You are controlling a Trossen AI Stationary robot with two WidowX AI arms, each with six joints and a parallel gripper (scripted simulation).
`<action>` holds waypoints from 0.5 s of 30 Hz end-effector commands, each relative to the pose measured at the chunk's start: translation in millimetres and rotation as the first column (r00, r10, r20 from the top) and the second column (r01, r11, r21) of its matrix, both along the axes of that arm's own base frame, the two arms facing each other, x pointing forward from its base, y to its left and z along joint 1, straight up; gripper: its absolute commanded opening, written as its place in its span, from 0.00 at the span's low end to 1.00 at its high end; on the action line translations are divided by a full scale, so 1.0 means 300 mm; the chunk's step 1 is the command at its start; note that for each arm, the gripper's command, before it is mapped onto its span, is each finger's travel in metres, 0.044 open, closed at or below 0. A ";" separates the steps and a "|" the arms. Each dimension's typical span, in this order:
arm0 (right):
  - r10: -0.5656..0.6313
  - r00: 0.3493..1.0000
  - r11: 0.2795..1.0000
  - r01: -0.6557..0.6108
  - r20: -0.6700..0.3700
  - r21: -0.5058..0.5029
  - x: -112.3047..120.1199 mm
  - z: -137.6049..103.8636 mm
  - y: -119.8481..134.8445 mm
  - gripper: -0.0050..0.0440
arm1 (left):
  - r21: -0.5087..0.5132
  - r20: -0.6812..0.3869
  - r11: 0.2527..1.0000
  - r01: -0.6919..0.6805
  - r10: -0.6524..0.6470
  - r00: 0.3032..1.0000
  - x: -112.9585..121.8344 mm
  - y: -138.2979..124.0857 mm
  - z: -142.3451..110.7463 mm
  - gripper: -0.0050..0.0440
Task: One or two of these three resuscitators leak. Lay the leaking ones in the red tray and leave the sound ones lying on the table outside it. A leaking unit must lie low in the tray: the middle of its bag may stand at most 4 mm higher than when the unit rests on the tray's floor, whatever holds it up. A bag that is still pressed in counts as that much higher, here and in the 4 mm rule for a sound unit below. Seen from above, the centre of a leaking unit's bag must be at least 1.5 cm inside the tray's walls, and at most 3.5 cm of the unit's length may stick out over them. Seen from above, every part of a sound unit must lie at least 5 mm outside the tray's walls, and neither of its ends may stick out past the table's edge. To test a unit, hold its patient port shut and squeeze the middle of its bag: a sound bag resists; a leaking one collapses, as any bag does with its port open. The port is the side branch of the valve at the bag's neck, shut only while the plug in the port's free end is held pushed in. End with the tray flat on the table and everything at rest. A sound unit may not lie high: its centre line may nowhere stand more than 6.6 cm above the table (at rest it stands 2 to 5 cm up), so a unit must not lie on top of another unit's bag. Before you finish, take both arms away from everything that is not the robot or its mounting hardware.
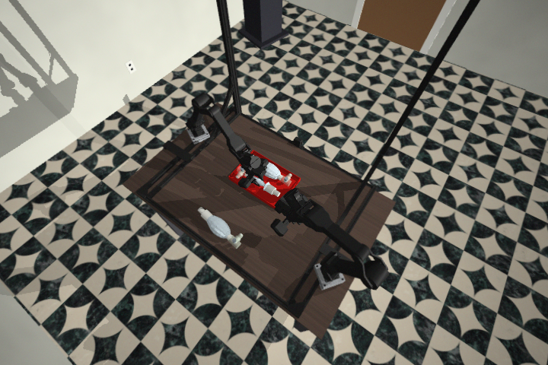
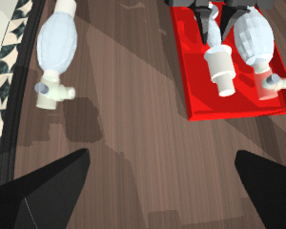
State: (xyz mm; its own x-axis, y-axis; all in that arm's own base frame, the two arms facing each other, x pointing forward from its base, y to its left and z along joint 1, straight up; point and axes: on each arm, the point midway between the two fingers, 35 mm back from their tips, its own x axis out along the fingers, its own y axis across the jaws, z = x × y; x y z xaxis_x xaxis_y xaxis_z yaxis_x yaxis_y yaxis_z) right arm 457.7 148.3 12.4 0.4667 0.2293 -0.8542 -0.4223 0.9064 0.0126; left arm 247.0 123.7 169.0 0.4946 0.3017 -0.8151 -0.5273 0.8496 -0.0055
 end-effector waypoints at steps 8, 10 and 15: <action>0.001 0.999 1.000 -0.002 0.034 0.010 0.018 0.012 0.007 0.10 | 0.000 0.000 1.000 0.000 0.000 1.000 0.000 0.000 0.000 1.00; 0.000 1.000 1.000 0.000 0.025 0.007 0.014 0.005 0.004 1.00 | 0.000 0.000 1.000 0.000 0.000 1.000 0.000 0.000 0.000 1.00; 0.000 1.000 1.000 0.000 0.025 0.007 0.014 0.005 0.004 1.00 | 0.000 0.000 1.000 0.000 0.000 1.000 0.000 0.000 0.000 1.00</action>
